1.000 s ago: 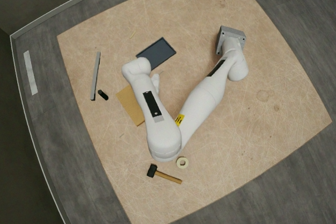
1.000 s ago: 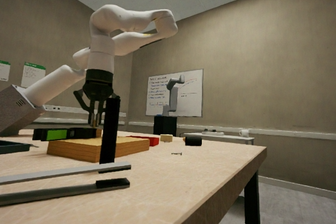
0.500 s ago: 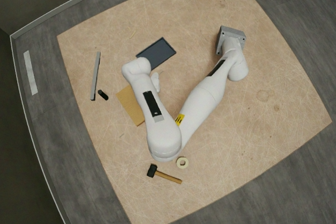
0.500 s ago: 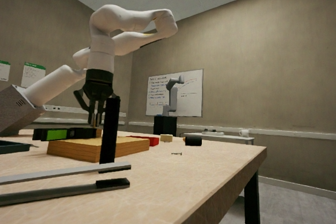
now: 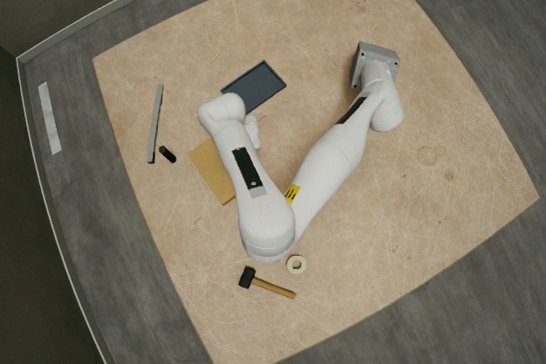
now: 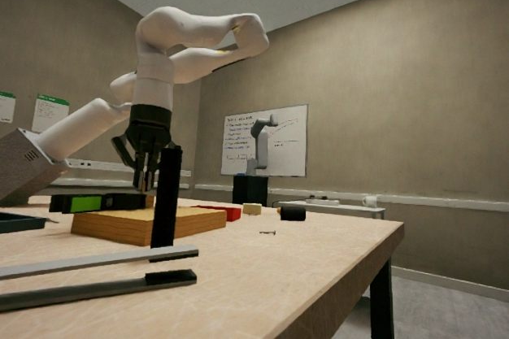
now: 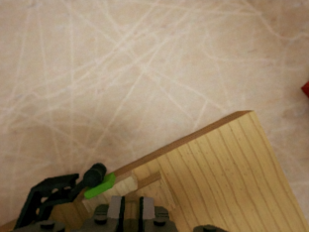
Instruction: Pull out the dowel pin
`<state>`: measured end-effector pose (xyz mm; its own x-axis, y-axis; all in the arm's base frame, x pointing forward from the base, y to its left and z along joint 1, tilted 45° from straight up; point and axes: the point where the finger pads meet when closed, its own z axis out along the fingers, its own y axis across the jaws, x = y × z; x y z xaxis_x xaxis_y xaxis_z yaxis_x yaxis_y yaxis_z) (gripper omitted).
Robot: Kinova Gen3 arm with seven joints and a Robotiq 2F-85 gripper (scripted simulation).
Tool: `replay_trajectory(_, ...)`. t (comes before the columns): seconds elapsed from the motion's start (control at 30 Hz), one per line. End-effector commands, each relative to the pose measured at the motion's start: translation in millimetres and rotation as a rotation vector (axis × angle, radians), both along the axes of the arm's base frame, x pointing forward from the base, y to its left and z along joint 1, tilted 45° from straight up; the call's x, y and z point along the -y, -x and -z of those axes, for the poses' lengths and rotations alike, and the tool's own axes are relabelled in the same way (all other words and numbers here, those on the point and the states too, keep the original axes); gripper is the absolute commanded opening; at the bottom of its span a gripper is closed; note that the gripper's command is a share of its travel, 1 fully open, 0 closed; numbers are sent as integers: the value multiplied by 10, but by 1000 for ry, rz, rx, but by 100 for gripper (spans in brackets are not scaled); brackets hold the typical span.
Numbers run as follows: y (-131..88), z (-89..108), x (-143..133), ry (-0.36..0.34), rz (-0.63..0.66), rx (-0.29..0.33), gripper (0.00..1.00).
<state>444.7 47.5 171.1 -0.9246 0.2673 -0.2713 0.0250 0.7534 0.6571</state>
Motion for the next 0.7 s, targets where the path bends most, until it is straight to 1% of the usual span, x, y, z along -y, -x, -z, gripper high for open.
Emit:
replay_trajectory(0.0, -3, -10, 10, 6, -9, 12, 10)
replay_trajectory(0.67, -2, -11, 11, 52, -93, 84, 10)
